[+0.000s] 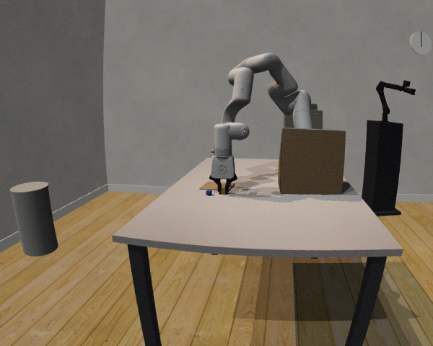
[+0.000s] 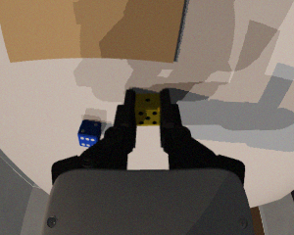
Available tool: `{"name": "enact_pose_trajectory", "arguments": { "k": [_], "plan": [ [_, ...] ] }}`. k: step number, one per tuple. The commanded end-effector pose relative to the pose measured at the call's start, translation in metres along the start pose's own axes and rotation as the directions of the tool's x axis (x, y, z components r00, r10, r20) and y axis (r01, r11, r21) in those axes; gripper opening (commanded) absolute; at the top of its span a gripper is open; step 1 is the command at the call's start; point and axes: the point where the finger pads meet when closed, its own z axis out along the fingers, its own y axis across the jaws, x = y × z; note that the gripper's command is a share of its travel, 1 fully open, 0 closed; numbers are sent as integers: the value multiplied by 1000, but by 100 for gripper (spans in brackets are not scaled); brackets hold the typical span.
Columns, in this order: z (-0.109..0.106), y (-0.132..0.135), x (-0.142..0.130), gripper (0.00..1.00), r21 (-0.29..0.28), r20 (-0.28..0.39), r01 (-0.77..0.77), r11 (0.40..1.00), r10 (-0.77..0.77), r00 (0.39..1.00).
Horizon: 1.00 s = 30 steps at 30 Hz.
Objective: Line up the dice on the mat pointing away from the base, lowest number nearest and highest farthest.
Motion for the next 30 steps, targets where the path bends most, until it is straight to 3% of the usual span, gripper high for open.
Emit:
{"name": "enact_pose_trajectory", "arguments": {
  "k": [1,25,30],
  "plan": [
    [-1,-1,-1,15,3,2,0,1000,0,1000],
    [-2,-1,-1,15,3,2,0,1000,0,1000],
    [-16,-1,-1,15,3,2,0,1000,0,1000]
  ]
}}
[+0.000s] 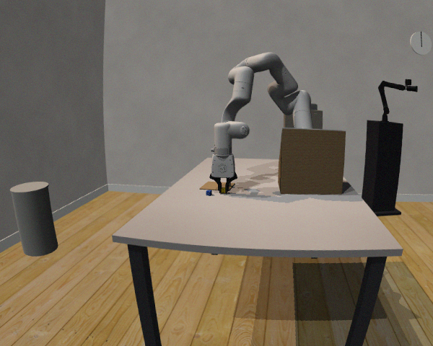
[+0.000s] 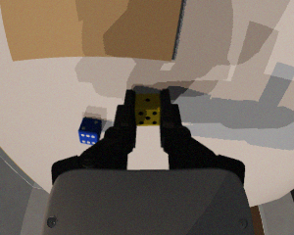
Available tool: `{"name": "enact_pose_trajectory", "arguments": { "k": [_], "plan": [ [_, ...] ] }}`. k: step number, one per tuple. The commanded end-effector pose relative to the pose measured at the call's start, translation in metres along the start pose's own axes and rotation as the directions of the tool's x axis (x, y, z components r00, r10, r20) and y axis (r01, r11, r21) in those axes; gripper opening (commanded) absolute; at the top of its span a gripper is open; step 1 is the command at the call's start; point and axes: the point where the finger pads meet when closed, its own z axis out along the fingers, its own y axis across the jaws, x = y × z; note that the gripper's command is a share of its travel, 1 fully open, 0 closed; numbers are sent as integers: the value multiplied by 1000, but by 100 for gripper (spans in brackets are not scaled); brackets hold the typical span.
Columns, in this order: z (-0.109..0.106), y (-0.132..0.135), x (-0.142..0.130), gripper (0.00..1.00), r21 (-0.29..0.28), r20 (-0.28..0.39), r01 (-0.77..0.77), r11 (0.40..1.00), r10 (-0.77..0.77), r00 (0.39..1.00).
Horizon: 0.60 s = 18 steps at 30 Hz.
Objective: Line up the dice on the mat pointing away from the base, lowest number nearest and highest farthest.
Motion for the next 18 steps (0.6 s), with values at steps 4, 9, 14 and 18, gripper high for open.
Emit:
{"name": "enact_pose_trajectory", "arguments": {
  "k": [4,9,14,18],
  "plan": [
    [-24,-2,-2,15,5,4,0,1000,0,1000],
    [-61,-2,-2,15,5,4,0,1000,0,1000],
    [-90,-2,-1,15,5,4,0,1000,0,1000],
    [-97,-2,-1,15,5,4,0,1000,0,1000]
  ]
}}
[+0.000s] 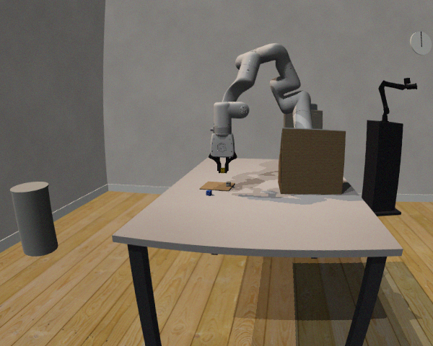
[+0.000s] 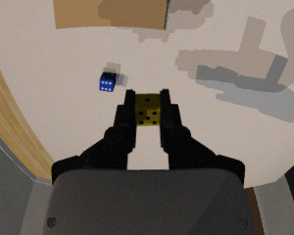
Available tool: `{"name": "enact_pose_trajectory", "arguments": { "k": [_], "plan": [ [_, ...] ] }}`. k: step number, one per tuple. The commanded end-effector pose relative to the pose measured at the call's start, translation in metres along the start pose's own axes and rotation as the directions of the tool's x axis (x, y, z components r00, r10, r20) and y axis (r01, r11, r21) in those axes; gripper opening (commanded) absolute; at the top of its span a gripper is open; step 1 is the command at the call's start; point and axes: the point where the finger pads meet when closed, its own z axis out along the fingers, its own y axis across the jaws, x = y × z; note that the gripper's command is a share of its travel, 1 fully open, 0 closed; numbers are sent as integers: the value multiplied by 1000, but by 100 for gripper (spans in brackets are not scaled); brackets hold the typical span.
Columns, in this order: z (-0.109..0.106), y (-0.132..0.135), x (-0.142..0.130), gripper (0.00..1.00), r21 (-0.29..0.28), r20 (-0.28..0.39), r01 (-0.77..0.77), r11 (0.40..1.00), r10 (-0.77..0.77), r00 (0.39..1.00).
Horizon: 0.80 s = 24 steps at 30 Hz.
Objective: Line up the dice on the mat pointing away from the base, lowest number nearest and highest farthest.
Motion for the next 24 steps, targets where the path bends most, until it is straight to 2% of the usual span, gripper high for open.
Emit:
{"name": "enact_pose_trajectory", "arguments": {
  "k": [1,13,17,19,21,24],
  "plan": [
    [-6,0,0,15,1,0,0,1000,0,1000],
    [-7,-1,2,15,-1,0,27,1000,-27,1000],
    [-8,-4,10,15,-7,4,175,985,-175,985],
    [-8,-4,10,15,-7,4,175,985,-175,985],
    [-8,-6,18,15,-10,8,299,954,-299,954],
    [-9,-8,23,15,-11,11,370,929,-370,929]
  ]
}}
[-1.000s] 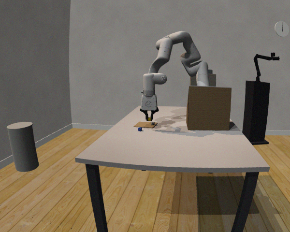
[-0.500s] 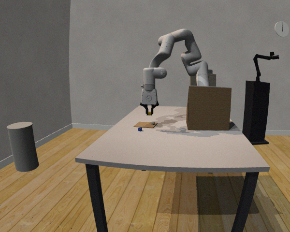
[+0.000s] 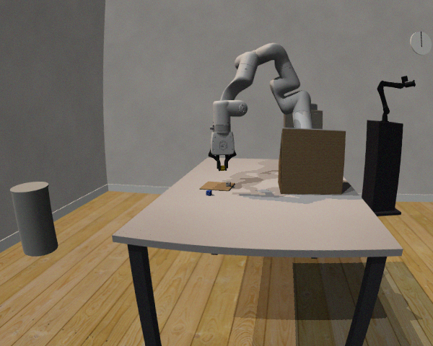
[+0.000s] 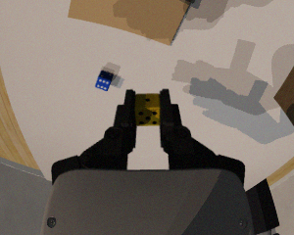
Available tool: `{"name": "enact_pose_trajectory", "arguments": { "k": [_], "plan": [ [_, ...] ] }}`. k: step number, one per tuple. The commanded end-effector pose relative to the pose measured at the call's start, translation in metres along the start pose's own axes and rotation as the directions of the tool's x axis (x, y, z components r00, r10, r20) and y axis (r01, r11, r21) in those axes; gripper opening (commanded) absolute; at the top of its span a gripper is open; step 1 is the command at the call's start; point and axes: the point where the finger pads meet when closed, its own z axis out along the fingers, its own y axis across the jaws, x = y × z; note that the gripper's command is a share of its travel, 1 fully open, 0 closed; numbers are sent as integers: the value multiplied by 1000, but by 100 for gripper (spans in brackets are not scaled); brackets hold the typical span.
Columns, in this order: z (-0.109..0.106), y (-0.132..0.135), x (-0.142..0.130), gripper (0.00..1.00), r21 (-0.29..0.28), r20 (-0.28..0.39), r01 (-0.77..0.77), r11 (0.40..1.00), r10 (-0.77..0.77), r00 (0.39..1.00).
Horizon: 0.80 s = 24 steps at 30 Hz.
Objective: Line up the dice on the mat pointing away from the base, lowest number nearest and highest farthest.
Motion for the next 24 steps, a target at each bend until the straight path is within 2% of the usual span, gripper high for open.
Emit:
{"name": "enact_pose_trajectory", "arguments": {
  "k": [1,5,9,12,14,17,18,19,23,24],
  "plan": [
    [-2,-3,11,15,-4,13,173,985,-173,985],
    [-3,-3,19,15,-4,15,282,959,-282,959],
    [-4,-4,32,15,-1,17,444,896,-444,896],
    [-4,-4,33,15,-1,17,451,893,-451,892],
    [-4,-5,44,15,2,17,572,820,-572,820],
    [-4,-6,48,15,3,16,607,795,-607,795],
    [-4,-6,54,15,5,15,664,747,-664,747],
    [-4,-6,55,15,5,15,675,738,-675,738],
    [-4,-7,70,15,7,9,784,621,-784,621],
    [-4,-7,70,15,7,9,786,618,-786,618]
  ]
}}
